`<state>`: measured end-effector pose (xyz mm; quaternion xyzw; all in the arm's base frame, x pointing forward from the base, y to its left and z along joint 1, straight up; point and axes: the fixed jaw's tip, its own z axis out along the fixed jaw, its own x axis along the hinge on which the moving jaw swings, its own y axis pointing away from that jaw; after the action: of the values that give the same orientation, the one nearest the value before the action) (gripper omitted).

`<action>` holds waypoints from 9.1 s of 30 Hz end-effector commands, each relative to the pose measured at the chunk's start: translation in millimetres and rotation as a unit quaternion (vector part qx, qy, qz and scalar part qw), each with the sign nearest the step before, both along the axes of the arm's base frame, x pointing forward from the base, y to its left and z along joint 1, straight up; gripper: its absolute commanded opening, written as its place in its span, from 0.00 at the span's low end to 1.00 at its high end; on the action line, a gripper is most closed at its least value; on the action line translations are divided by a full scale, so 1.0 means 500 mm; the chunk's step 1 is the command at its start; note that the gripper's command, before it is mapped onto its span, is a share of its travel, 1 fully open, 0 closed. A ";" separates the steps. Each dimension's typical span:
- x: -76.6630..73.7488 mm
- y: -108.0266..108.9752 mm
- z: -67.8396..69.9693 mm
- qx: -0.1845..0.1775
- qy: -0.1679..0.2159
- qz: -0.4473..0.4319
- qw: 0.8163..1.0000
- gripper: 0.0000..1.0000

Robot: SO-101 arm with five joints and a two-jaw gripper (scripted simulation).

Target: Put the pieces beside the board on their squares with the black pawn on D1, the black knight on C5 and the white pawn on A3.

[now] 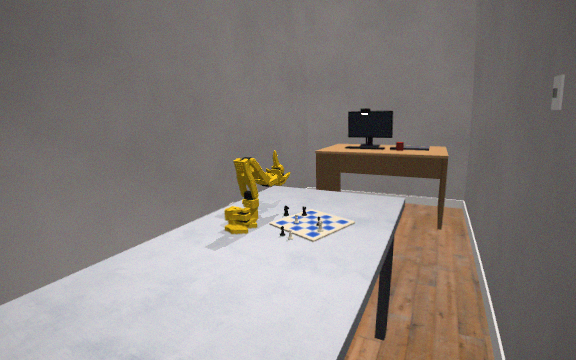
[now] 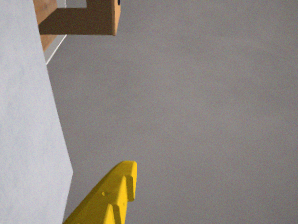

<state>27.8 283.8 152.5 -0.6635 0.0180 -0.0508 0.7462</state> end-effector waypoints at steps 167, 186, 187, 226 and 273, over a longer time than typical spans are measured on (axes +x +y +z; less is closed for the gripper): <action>0.147 -0.388 0.060 0.141 0.717 -0.391 0.559 0.40; 0.183 -0.349 0.094 0.077 0.733 -0.429 0.523 0.31; 0.189 -0.343 0.096 0.070 0.734 -0.434 0.518 0.29; 0.348 -0.149 -0.089 -0.131 0.736 -0.538 0.389 0.00; 0.342 -0.148 -0.111 -0.150 0.732 -0.546 0.378 0.00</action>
<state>201.5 209.2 101.4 -0.3881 0.9067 0.0597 0.1538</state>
